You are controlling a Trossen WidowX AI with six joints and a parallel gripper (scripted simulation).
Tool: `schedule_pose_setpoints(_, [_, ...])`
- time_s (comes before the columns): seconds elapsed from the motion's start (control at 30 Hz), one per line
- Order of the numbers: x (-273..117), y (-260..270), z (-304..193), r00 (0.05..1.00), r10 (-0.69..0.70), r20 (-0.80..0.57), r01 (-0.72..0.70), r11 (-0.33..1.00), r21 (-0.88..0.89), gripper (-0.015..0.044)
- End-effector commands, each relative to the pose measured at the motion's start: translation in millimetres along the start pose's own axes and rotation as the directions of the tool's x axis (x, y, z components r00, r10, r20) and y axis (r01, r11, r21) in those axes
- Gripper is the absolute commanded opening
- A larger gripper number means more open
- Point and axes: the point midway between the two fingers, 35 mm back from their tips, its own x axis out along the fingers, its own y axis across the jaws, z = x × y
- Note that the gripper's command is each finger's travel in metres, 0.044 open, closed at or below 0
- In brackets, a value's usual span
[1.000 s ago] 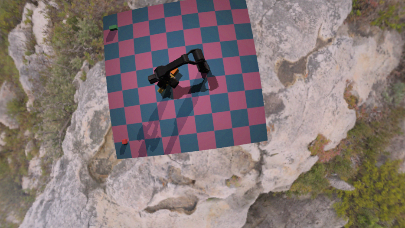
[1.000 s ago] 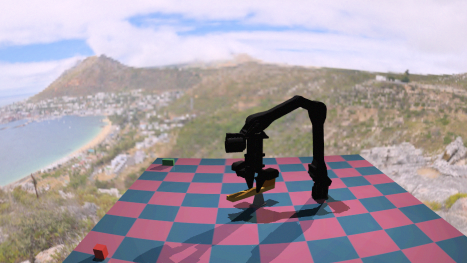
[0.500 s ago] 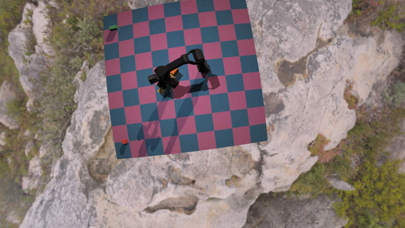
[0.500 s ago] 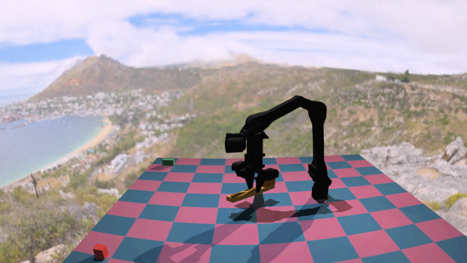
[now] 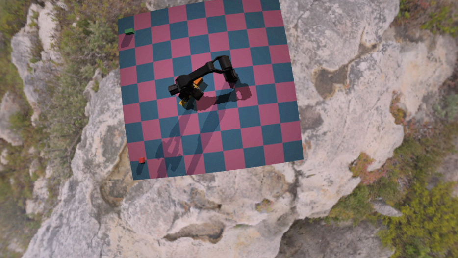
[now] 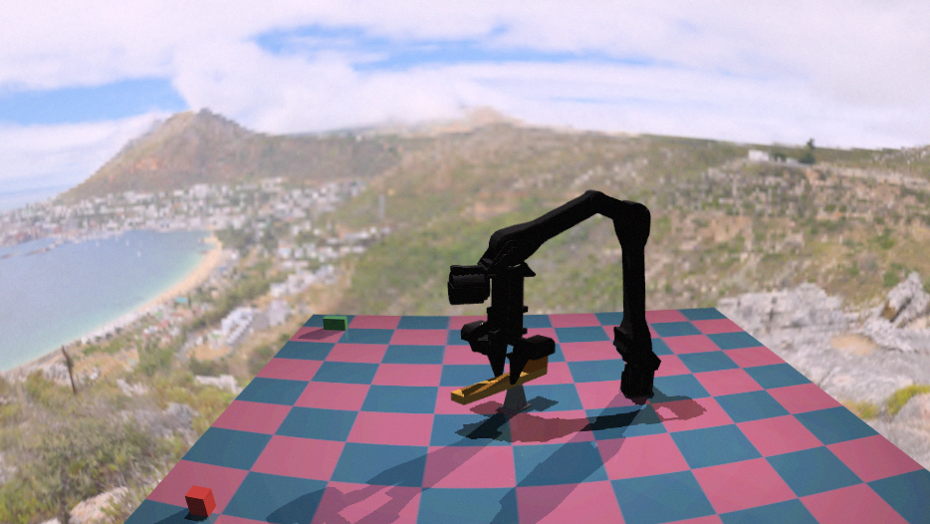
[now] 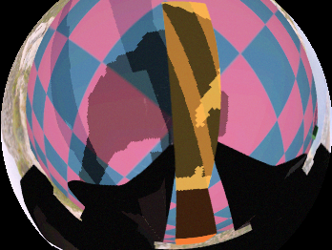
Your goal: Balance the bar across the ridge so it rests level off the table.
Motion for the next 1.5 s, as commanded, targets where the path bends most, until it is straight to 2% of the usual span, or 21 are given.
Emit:
schedule_pose_setpoints(0.0, [4.4,0.4,0.2,1.0,0.004,-0.002,-0.004,1.0,0.003,0.0])
schedule_pose_setpoints(1.47, [0.2,-0.1,0.4,1.0,0.0,0.0,0.0,1.0,-0.001,0.0])
